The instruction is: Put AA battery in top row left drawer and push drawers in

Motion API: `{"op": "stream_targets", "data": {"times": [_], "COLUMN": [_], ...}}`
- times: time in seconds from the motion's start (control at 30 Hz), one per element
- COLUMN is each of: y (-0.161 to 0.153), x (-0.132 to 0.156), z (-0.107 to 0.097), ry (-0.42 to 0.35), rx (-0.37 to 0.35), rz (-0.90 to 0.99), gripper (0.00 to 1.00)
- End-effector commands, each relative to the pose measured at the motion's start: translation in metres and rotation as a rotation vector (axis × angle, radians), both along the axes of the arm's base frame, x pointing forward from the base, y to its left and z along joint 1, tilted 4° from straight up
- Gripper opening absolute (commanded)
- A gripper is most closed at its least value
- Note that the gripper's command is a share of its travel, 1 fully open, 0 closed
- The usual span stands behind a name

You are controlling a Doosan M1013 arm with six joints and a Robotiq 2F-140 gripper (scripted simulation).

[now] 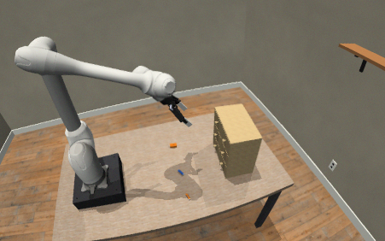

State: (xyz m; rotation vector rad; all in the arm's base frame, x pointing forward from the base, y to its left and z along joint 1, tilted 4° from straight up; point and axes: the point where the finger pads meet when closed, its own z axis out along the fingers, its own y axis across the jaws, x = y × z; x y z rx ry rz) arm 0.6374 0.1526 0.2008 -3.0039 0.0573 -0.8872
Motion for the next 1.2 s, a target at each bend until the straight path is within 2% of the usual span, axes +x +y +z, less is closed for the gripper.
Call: {"op": "stream_targets", "data": {"times": [0.0,1.17], "y": [-0.004,-0.005], "x": [0.01,0.03], "z": [-0.01,-0.033], "ry": [-0.121,-0.39], "rx": [-0.027,-0.038], "rz": [-0.026,-0.026], "gripper": [1.0,1.0]}}
